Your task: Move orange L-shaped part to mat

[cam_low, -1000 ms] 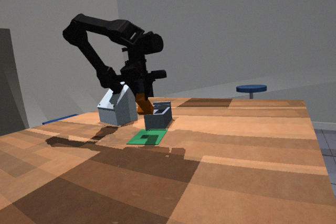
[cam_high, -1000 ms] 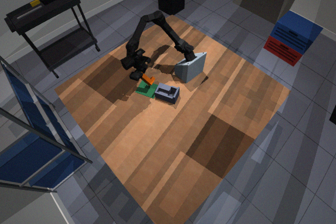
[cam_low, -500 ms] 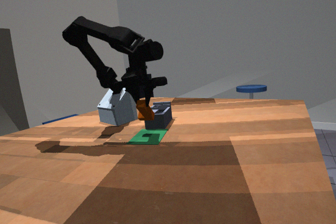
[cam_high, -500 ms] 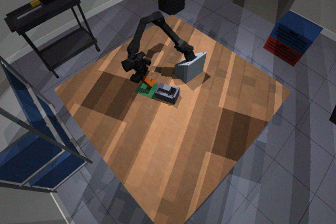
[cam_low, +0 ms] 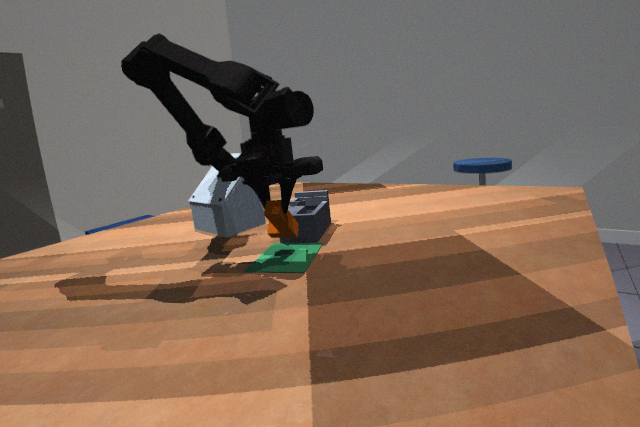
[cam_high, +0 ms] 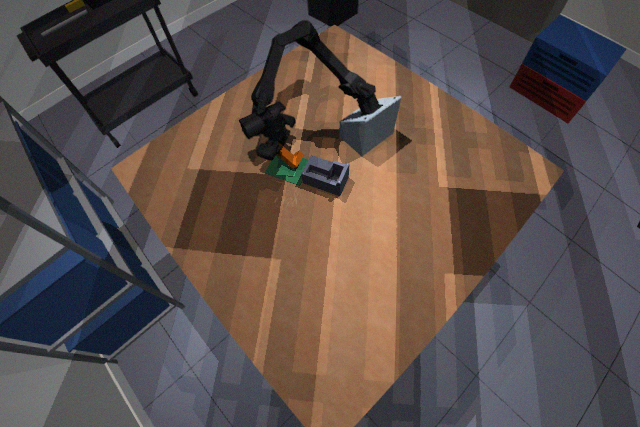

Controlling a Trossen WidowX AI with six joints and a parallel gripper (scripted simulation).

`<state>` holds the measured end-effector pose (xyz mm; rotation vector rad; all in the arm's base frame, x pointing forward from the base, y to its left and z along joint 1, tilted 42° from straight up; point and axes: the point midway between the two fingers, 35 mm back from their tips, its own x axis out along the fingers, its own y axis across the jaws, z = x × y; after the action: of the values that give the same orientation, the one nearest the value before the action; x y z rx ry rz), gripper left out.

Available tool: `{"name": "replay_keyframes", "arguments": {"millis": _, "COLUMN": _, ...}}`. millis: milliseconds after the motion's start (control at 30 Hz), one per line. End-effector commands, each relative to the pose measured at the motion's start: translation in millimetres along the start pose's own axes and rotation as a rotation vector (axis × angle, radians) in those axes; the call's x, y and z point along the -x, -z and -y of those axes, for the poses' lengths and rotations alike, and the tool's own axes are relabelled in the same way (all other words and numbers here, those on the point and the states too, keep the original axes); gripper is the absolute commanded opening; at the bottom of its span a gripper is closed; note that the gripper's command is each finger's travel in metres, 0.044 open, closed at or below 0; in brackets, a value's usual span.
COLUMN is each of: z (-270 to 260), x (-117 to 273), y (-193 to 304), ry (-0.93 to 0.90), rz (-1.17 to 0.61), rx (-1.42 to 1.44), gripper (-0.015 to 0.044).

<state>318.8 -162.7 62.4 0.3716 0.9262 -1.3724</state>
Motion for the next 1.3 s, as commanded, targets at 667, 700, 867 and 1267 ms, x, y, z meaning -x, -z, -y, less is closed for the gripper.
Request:
{"name": "replay_keyframes", "arguments": {"millis": 667, "z": 1.6, "x": -27.4, "y": 1.0, "ry": 0.005, "rz": 0.001, "rx": 0.006, "gripper": 0.0000}}
{"name": "replay_keyframes", "arguments": {"millis": 700, "z": 1.6, "x": -27.5, "y": 1.0, "ry": 0.005, "rz": 0.001, "rx": 0.006, "gripper": 0.0000}}
{"name": "replay_keyframes", "arguments": {"millis": 867, "z": 1.7, "x": -27.0, "y": 0.7, "ry": 0.006, "rz": 0.002, "rx": 0.003, "gripper": 0.0026}}
{"name": "replay_keyframes", "arguments": {"millis": 1267, "z": -0.7, "x": -10.7, "y": 0.5, "ry": 0.004, "rz": 0.000, "rx": 0.003, "gripper": 0.0341}}
